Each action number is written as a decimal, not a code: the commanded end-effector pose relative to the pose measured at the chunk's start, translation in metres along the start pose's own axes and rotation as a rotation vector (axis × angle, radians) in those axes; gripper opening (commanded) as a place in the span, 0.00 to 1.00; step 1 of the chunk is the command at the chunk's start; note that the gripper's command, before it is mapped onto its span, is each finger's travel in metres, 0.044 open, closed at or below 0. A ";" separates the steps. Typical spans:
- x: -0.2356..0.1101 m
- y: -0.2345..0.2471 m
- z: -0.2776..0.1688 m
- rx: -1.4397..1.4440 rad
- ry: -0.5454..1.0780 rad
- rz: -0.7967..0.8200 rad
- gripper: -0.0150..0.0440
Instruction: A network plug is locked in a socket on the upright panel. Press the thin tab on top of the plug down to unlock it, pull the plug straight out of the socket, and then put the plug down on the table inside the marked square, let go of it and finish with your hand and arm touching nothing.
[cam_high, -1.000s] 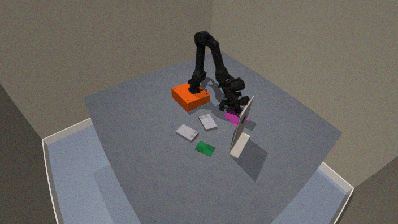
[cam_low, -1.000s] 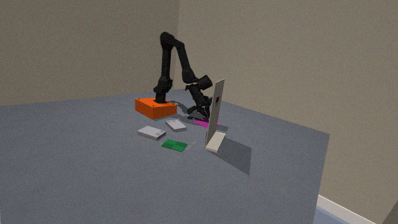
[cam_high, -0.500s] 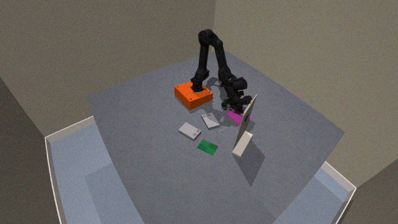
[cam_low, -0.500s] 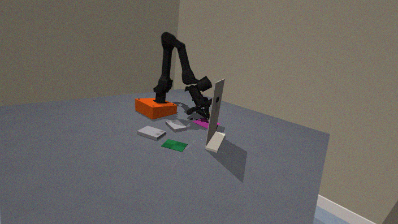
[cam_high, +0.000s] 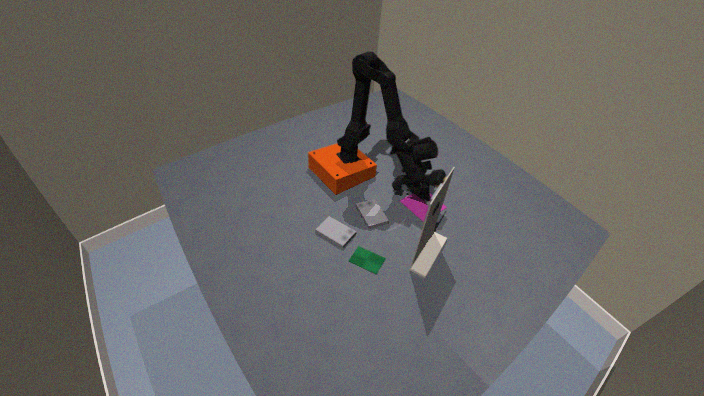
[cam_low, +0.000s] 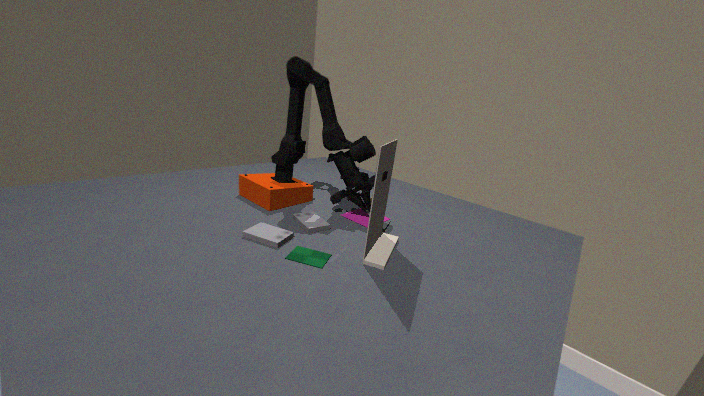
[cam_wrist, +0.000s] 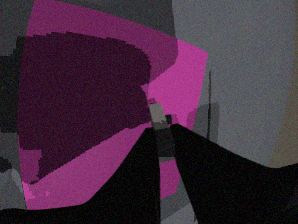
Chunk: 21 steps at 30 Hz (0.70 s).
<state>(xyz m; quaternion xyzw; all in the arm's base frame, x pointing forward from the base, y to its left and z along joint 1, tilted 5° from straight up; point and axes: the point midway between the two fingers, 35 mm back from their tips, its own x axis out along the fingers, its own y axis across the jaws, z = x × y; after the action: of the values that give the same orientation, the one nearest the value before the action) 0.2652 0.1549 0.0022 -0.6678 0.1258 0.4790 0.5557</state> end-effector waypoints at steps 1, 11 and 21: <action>0.000 0.000 0.000 0.000 0.000 0.000 0.25; 0.000 0.000 0.000 0.000 0.000 0.000 0.52; -0.004 0.000 0.000 0.001 0.000 0.001 0.52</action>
<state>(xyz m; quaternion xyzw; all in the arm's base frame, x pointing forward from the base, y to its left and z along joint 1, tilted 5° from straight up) 0.2644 0.1540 0.0023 -0.6673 0.1280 0.4799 0.5551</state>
